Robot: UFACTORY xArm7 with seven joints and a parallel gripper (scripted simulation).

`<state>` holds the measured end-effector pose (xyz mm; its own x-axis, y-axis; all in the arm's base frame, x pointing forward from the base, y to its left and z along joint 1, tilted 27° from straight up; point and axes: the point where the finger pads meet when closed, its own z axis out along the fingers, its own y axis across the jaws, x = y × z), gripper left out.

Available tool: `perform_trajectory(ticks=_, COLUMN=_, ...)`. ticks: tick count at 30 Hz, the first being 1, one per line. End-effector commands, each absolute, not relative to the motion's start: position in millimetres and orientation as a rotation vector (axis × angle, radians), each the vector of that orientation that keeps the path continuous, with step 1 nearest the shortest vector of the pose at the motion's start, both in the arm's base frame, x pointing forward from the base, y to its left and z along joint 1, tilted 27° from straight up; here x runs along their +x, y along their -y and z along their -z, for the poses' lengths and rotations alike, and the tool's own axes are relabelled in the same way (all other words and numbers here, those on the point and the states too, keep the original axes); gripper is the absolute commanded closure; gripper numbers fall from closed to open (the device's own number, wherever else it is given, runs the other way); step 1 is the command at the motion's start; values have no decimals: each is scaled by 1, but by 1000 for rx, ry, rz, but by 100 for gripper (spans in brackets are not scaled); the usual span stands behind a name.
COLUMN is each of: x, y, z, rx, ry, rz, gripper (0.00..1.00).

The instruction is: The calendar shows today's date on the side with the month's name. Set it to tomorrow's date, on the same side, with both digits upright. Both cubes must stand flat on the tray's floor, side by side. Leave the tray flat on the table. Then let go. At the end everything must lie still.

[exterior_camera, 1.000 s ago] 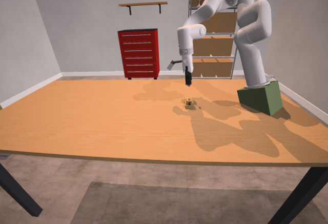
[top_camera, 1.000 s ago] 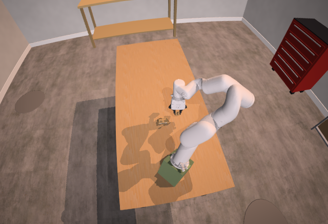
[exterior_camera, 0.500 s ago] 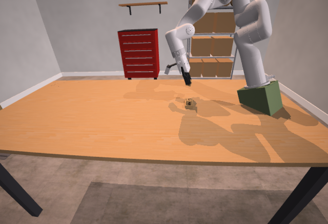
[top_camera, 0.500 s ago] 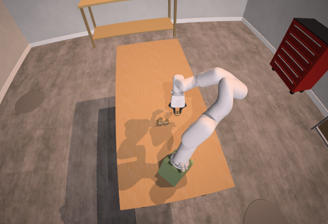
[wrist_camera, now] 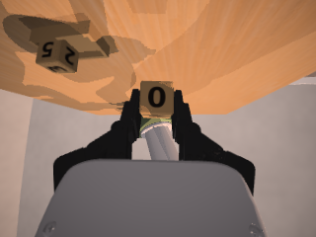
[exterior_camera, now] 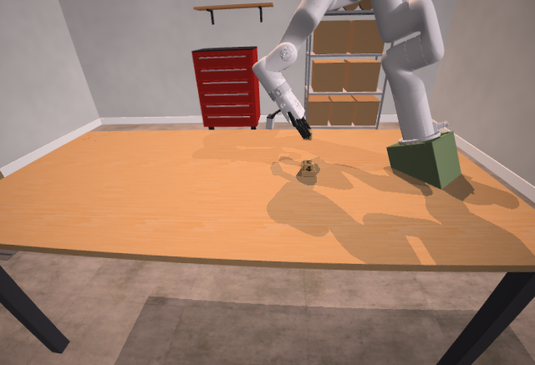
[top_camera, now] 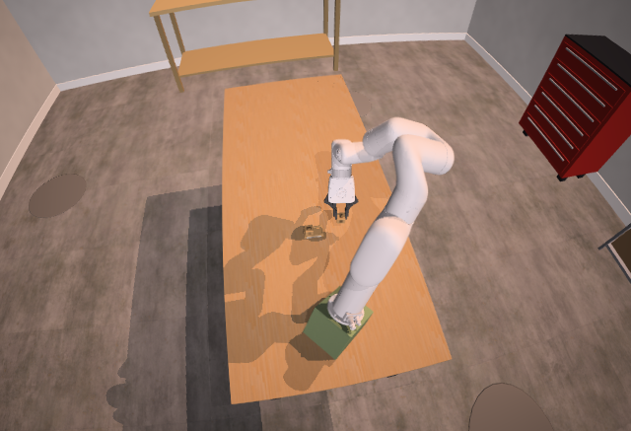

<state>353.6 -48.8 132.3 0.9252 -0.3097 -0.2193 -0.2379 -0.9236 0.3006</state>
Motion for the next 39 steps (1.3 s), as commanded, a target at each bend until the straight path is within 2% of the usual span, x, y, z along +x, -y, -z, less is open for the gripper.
perform_trajectory(ticks=1, x=355, y=49, z=-133, rx=2815, ry=409, rz=407, gripper=71)
perform_trajectory(ticks=39, x=361, y=57, z=-113, rx=2815, ry=409, rz=407, gripper=71)
